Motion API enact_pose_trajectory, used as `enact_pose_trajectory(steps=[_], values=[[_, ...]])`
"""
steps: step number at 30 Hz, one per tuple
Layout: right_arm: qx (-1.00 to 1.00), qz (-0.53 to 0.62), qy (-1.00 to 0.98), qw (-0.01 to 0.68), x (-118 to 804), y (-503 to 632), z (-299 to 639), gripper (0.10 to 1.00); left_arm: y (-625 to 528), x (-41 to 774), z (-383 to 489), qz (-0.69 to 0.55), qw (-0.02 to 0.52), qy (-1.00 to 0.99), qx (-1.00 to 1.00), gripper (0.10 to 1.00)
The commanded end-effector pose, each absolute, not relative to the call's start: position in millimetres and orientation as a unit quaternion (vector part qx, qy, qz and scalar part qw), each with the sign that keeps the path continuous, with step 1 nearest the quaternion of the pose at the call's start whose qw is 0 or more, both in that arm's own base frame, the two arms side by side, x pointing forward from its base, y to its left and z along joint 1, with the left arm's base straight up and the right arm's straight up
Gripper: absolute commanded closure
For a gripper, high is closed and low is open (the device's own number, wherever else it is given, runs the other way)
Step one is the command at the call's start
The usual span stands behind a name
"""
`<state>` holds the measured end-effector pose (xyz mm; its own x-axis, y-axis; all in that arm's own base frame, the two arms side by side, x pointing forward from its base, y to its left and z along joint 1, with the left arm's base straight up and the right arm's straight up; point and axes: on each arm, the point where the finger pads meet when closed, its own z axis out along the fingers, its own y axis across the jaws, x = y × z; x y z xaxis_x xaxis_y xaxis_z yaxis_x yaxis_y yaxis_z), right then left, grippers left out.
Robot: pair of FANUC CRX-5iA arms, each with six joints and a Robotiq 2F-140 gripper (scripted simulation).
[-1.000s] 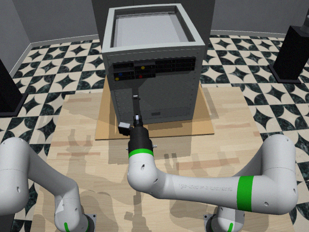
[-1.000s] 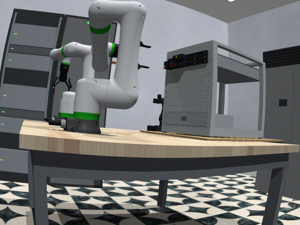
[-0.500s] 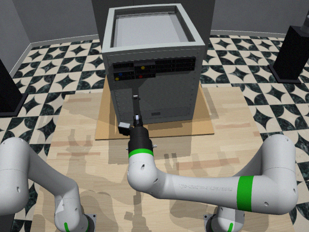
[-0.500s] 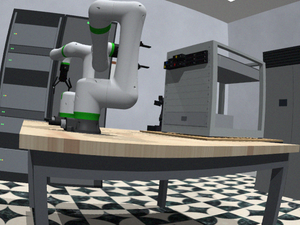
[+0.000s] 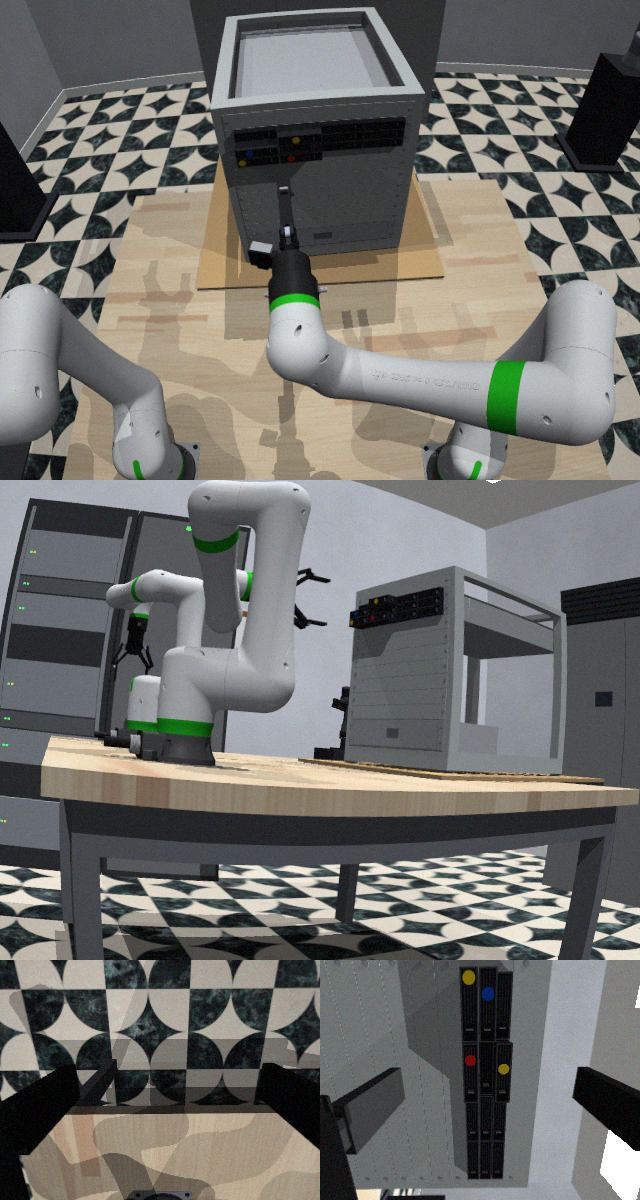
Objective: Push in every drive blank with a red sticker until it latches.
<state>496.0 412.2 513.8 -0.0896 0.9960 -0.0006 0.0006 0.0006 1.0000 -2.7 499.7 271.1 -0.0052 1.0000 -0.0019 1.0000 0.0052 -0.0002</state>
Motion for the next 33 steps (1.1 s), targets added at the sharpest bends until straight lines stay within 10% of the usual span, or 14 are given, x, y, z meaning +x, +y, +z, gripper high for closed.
enact_pose_trajectory(steps=[1, 33], values=[[0.477, 0.522, 0.522, 0.477, 510.8, 409.3, 516.6, 0.098, 500.0, -2.5, 272.0, 0.000, 0.000, 0.709, 0.705, 0.098], [0.477, 0.522, 0.522, 0.477, 621.3, 386.1, 529.0, 0.098, 500.0, -2.5, 272.0, 0.000, 0.000, 0.709, 0.705, 0.098]])
